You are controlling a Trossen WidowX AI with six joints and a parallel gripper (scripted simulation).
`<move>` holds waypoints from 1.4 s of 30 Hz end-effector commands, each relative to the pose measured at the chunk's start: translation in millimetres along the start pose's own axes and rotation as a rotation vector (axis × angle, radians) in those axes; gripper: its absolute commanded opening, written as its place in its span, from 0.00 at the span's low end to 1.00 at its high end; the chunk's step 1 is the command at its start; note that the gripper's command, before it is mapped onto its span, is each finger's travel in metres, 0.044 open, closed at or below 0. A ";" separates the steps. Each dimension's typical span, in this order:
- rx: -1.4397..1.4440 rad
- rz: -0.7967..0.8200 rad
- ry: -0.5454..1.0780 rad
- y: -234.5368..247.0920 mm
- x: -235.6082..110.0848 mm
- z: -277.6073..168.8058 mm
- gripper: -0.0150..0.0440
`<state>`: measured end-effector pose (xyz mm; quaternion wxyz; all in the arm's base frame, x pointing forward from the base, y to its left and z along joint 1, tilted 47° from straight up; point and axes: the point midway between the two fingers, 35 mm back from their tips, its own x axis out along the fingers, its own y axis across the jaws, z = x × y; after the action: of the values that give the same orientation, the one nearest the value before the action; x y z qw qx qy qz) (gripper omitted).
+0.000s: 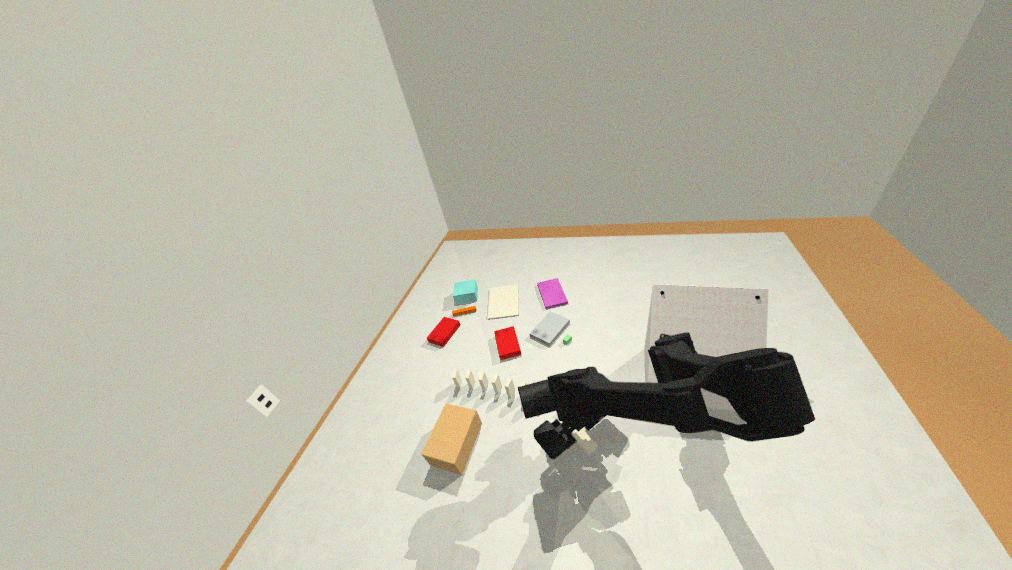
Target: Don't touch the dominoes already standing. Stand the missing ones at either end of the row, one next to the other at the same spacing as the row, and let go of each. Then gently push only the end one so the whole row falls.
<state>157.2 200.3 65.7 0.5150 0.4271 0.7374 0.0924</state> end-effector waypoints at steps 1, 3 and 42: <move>0.005 -0.003 -0.004 -0.8 0.4 0.8 0.47; 0.005 -0.003 -0.004 -0.8 0.4 0.8 0.44; -0.310 -0.018 -0.013 48.6 -160.0 -16.4 0.44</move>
<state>178.4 98.2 185.0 0.5406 0.3937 0.7333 0.1230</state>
